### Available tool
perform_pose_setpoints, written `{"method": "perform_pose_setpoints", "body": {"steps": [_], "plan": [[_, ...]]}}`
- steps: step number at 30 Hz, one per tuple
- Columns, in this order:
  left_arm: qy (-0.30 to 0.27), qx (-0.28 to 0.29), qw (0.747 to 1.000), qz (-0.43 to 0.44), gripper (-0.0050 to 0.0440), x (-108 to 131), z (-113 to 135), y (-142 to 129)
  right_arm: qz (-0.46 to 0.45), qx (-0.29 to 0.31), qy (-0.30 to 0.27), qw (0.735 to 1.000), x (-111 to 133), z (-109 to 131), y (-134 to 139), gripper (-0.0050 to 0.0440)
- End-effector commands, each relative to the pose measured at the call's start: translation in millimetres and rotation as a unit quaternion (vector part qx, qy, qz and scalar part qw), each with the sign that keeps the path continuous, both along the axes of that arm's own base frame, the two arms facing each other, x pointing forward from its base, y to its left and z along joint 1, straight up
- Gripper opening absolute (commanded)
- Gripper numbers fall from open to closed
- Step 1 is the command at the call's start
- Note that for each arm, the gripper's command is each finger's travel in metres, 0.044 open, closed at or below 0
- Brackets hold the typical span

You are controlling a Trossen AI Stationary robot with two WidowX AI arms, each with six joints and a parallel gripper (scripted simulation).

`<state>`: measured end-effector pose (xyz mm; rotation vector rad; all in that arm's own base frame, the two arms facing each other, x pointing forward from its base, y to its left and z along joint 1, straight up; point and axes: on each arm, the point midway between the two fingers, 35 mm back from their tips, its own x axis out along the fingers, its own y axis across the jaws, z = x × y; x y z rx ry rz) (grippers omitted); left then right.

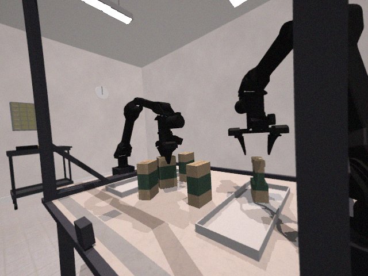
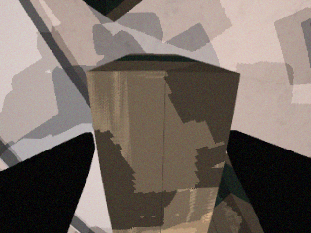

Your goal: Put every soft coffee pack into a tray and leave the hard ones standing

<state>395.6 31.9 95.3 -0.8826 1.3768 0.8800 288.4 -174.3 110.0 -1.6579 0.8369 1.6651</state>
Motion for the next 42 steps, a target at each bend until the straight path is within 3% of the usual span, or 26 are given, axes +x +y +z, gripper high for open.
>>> {"method": "perform_pose_setpoints", "body": {"steps": [1, 26, 42], "plan": [[-0.01, 0.0, 1.0, -0.002, 0.0355, 1, 3, 0, 0.002, -0.007, -0.012, 1.0, 2, 8, -1, 0.036], [-0.01, 0.0, 1.0, -0.002, 0.0355, 1, -27, 0, 0.002, -0.007, -0.012, 1.0, 2, 8, -1, 0.036], [-0.01, 0.0, 1.0, -0.002, 0.0355, 1, -27, 0, 0.002, -0.007, -0.012, 1.0, 2, 8, -1, 0.036]]}}
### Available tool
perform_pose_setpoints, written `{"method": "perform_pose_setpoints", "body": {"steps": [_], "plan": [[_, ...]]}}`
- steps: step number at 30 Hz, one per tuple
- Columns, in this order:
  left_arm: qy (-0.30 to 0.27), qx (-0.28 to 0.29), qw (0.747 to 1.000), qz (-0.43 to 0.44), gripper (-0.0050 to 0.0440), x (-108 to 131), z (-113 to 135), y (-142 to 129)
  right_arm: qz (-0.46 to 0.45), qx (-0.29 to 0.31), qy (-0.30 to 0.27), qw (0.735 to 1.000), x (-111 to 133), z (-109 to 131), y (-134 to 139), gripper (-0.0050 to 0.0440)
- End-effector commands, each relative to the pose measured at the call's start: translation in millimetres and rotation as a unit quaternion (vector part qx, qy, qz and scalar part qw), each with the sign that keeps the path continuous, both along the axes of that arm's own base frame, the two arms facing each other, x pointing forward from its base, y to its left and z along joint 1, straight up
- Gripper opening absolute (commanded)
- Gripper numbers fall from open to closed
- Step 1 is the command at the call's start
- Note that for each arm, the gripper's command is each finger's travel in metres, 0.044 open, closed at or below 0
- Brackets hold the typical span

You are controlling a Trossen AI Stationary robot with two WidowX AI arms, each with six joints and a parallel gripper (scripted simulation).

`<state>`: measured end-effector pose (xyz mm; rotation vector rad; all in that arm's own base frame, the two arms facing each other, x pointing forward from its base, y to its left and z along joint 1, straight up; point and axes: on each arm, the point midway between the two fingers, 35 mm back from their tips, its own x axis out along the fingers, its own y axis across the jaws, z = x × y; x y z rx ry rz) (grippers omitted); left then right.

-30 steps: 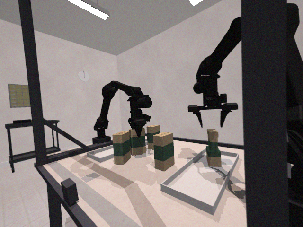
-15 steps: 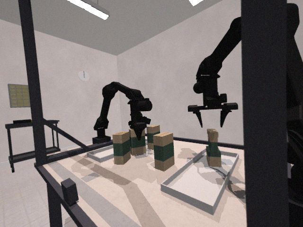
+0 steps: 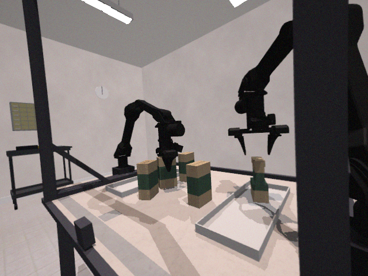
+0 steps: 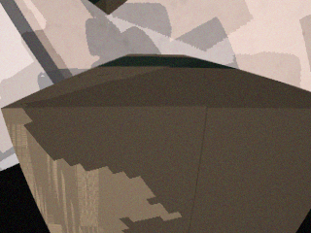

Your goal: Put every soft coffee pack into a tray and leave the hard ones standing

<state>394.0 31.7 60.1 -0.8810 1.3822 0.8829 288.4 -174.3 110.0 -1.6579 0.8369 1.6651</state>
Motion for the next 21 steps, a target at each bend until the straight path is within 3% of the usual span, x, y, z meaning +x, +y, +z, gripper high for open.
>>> {"method": "perform_pose_setpoints", "body": {"steps": [1, 2, 3, 21], "plan": [[-0.013, 0.0, 1.0, -0.002, 0.0355, 3.0, 7.8, 0.0, 0.002, -0.007, -0.012, 1.0, 1.6, 8.5, -1.1, 0.036], [-0.013, 0.0, 1.0, -0.002, 0.0355, 3.0, 7.8, 0.0, 0.002, -0.007, -0.012, 1.0, 1.6, 8.5, -1.1, 0.036], [-0.013, 0.0, 1.0, -0.002, 0.0105, 3.0, 7.8, 0.0, 0.002, -0.007, -0.012, 1.0, 1.6, 8.5, -1.1, 0.036], [-0.013, 0.0, 1.0, -0.002, 0.0105, 3.0, 7.8, 0.0, 0.002, -0.007, -0.012, 1.0, 1.6, 8.5, -1.1, 0.036]]}}
